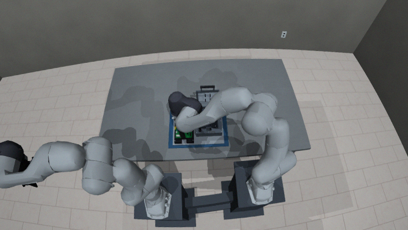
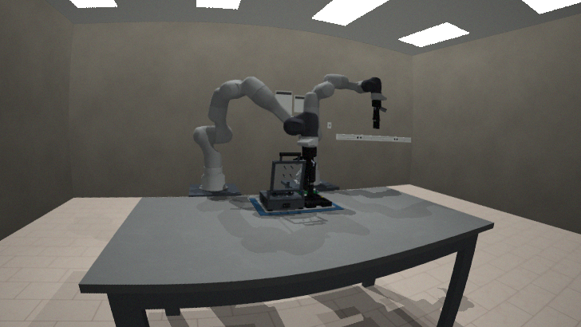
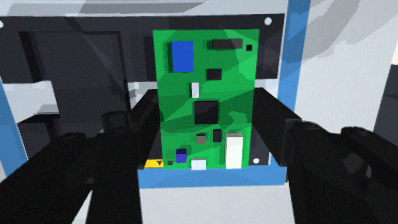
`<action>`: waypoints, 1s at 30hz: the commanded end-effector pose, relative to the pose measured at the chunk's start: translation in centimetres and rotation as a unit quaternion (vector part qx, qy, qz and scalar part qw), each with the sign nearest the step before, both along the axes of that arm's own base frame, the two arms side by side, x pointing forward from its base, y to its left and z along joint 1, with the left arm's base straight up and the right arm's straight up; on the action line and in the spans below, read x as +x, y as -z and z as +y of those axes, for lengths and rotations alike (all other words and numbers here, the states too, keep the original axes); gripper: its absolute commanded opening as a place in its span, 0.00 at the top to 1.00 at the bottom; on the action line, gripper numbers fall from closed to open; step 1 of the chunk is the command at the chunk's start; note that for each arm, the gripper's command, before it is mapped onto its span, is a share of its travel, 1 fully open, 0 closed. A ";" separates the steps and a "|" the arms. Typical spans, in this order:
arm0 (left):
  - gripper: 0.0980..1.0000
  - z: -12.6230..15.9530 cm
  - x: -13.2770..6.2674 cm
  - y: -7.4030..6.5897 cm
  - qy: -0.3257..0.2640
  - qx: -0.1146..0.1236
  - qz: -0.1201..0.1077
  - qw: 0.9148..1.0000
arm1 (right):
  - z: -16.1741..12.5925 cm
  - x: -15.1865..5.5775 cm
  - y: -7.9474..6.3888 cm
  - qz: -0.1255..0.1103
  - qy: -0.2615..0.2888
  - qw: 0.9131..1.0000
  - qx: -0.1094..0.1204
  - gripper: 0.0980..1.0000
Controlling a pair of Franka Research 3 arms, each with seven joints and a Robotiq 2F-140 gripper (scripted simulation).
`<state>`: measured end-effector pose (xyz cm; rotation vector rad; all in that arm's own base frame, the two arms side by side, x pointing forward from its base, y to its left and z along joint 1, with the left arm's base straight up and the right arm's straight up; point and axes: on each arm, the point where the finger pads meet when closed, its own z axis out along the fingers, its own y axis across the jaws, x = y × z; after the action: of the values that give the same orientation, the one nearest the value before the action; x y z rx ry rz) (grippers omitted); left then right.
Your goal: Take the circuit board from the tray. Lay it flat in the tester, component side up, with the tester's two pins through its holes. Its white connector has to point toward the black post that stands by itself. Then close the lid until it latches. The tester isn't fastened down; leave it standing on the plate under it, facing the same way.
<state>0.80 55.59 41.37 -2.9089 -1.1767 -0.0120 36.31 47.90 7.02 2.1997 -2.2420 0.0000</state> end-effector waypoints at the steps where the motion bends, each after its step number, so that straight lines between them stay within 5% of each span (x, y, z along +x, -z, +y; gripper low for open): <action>1: 0.00 0.0 0.0 0.0 0.000 0.000 0.000 1.000 | 0.0 0.0 -0.4 0.000 -0.003 1.000 0.000 0.54; 9: 0.00 0.0 0.0 0.0 0.000 0.000 0.000 1.000 | 0.0 0.0 -1.3 0.000 -0.003 1.000 0.000 0.54; 30: 0.00 0.0 0.0 0.0 0.000 0.000 0.000 1.000 | 0.0 0.0 -6.2 0.000 -0.003 1.000 0.000 0.54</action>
<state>0.80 55.59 41.37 -2.9089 -1.1767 -0.0120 36.53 48.20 12.63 2.1976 -2.2596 -0.0012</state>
